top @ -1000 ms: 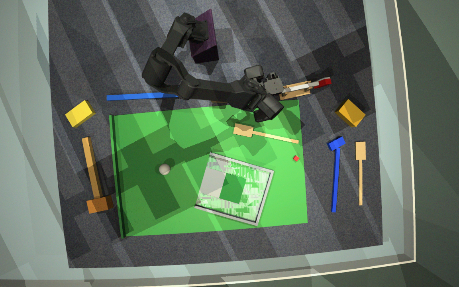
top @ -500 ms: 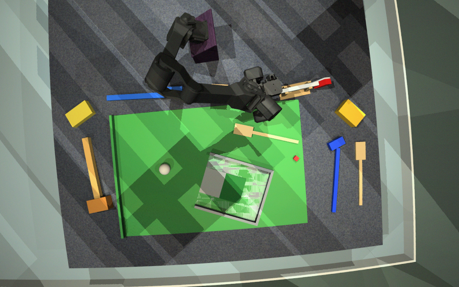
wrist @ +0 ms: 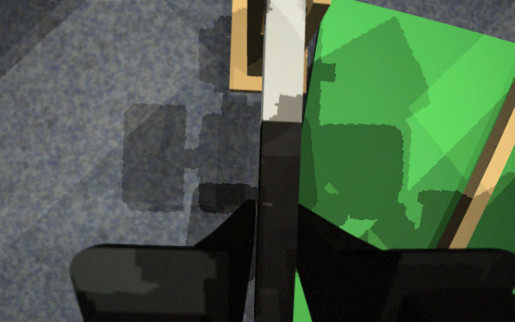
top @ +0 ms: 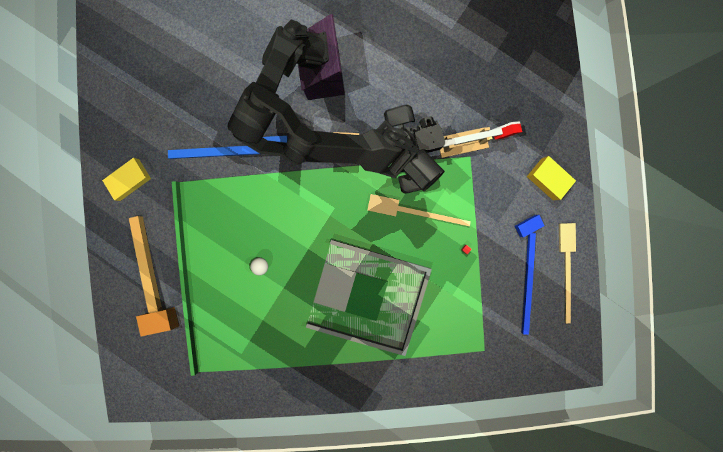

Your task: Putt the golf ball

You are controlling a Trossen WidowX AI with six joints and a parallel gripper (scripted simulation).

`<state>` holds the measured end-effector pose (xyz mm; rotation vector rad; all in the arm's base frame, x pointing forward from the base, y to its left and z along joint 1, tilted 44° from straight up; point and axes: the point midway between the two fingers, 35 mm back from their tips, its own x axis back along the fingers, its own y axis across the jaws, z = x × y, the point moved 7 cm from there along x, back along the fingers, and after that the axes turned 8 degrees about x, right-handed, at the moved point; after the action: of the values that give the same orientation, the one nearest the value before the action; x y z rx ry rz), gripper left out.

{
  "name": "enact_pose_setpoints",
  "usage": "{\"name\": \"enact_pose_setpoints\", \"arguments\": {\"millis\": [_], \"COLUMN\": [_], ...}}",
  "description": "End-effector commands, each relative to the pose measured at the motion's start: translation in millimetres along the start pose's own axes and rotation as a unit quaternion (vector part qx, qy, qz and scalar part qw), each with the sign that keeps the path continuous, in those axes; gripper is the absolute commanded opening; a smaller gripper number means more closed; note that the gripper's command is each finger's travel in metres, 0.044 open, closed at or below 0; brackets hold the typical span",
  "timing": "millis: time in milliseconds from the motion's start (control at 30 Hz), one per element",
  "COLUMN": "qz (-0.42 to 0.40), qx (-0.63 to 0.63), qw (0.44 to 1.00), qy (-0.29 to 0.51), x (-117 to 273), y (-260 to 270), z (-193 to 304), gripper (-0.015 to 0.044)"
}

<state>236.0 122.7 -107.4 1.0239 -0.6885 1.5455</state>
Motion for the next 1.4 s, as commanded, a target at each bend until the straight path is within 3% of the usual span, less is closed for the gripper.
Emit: {"name": "enact_pose_setpoints", "arguments": {"millis": [0, 233, 633, 767, 1367], "qz": [0.0, 0.0, -0.001, 0.005, 0.027], "qx": [0.0, 0.0, 0.0, 0.001, -0.336], "qw": [1.0, 1.0, 1.0, 1.0, 0.941], "qy": [0.0, -0.001, -0.003, -0.001, 0.019], "x": [0, 7, 92, 92, 137], "y": [0, -2, -5, -6, -20], "z": [0, -2, -26, -25, 81], "gripper": [0.0033, 0.0, 0.0, 0.0, 0.0]}}
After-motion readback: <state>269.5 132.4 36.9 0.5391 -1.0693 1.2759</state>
